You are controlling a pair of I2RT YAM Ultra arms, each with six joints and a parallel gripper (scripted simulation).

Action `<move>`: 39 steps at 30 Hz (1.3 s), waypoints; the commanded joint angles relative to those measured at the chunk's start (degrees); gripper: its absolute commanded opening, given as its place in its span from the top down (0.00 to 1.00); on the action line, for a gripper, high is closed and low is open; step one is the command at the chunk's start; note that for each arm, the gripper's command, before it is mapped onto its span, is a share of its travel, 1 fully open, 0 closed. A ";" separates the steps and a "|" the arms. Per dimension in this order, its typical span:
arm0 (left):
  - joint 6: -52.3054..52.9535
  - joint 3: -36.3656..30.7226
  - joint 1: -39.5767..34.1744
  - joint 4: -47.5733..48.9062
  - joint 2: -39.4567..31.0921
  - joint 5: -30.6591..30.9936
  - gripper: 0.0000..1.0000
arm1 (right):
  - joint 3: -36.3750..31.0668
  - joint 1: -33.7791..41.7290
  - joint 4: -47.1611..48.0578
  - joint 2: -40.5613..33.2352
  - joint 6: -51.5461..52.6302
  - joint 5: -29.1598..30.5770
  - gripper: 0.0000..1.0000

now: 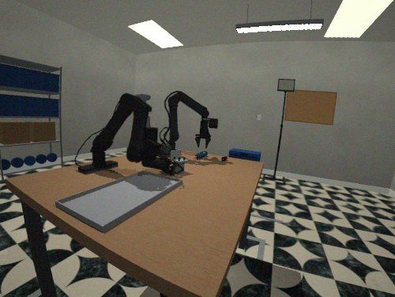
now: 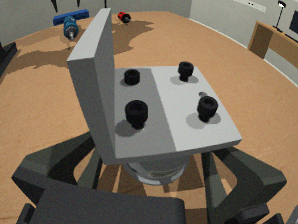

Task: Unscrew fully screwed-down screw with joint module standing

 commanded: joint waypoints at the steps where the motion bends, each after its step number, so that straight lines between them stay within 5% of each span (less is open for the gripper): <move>1: -0.50 0.30 -0.12 0.04 -0.33 0.05 0.35 | 2.17 -0.48 -0.53 -1.88 -0.48 0.31 0.14; 39: -0.50 0.30 -0.12 0.04 -0.33 0.05 0.35 | 0.14 -0.75 -0.55 -1.80 -0.48 0.31 0.14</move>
